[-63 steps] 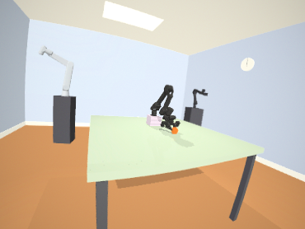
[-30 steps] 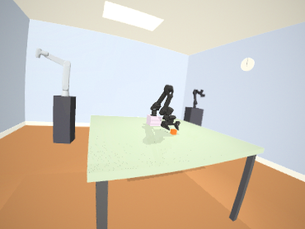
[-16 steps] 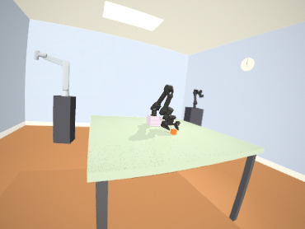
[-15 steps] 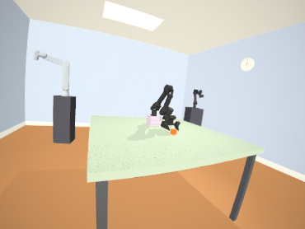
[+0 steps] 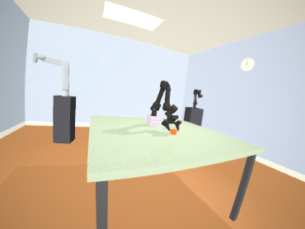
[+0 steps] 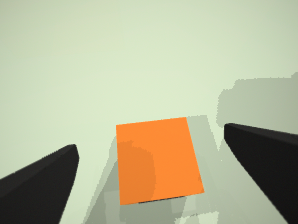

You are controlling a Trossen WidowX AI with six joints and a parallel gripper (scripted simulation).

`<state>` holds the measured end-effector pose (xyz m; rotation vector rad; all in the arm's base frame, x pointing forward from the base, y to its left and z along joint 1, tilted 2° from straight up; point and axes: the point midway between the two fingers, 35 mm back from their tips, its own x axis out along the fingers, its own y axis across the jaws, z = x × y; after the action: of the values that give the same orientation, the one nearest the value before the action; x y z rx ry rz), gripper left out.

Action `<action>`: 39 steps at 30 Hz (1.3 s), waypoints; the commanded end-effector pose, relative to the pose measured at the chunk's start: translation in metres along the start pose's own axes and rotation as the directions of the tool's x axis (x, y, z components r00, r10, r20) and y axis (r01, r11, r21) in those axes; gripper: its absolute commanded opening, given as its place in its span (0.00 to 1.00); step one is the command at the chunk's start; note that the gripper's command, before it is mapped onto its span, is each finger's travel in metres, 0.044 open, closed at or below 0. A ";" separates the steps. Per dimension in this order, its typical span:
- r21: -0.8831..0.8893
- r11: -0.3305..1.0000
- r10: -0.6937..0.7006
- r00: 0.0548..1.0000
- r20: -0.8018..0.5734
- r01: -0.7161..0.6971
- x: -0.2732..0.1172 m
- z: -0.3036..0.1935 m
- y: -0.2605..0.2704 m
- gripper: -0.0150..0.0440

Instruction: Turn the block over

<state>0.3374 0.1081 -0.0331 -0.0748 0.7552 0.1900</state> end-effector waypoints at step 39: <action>0.022 1.000 0.023 0.721 -0.693 -0.010 -0.054 0.072 -0.003 1.00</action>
<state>0.3477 0.1070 0.0559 -0.1251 1.5030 0.1661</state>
